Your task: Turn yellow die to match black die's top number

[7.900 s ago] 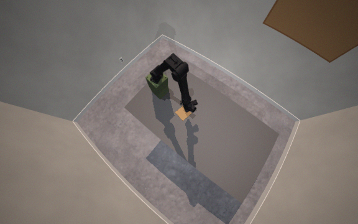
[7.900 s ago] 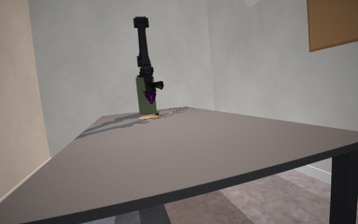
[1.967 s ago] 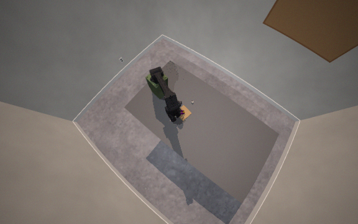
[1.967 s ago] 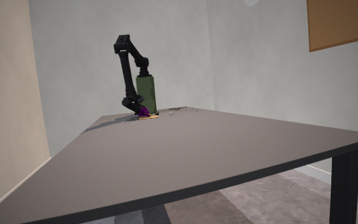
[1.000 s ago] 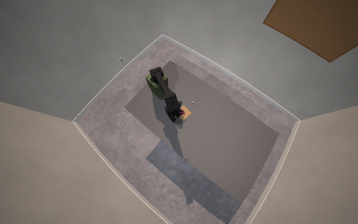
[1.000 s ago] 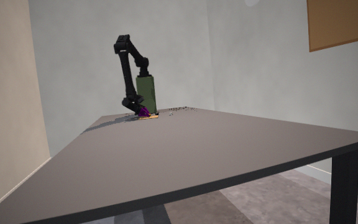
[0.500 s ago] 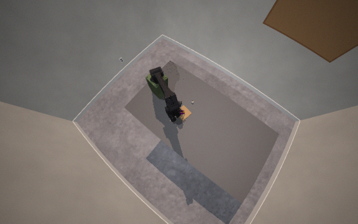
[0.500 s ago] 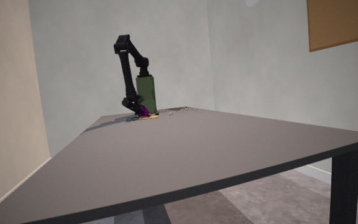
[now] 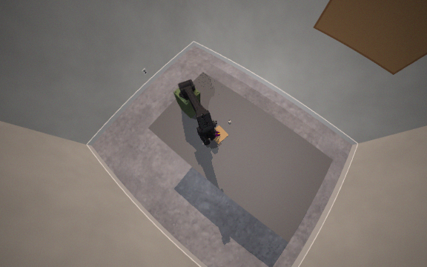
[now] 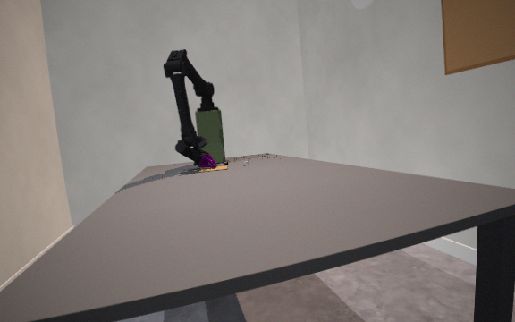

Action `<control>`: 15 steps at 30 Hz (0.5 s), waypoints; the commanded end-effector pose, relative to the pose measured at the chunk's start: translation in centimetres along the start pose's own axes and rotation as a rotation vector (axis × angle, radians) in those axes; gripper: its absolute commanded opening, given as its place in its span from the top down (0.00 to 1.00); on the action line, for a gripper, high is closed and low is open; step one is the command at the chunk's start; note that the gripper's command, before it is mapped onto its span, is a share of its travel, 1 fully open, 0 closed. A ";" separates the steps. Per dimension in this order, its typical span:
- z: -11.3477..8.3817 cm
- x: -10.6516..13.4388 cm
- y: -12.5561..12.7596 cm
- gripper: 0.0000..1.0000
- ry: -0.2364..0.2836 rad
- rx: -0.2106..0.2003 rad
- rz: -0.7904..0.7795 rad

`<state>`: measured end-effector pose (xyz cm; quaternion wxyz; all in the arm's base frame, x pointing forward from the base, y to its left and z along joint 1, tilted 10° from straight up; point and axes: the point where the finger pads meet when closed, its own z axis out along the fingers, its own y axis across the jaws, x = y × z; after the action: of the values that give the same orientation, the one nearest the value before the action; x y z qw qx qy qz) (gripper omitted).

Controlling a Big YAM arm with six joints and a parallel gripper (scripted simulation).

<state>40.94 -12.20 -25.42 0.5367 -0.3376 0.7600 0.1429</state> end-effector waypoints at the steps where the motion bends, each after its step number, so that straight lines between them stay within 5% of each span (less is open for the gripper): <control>1: 0.4 -0.1 -0.4 0.74 -0.005 0.002 -0.012; 15: 0.4 -0.1 -0.4 0.66 -0.005 0.002 -0.012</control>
<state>40.94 -12.20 -25.42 0.5367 -0.3376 0.7600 0.1429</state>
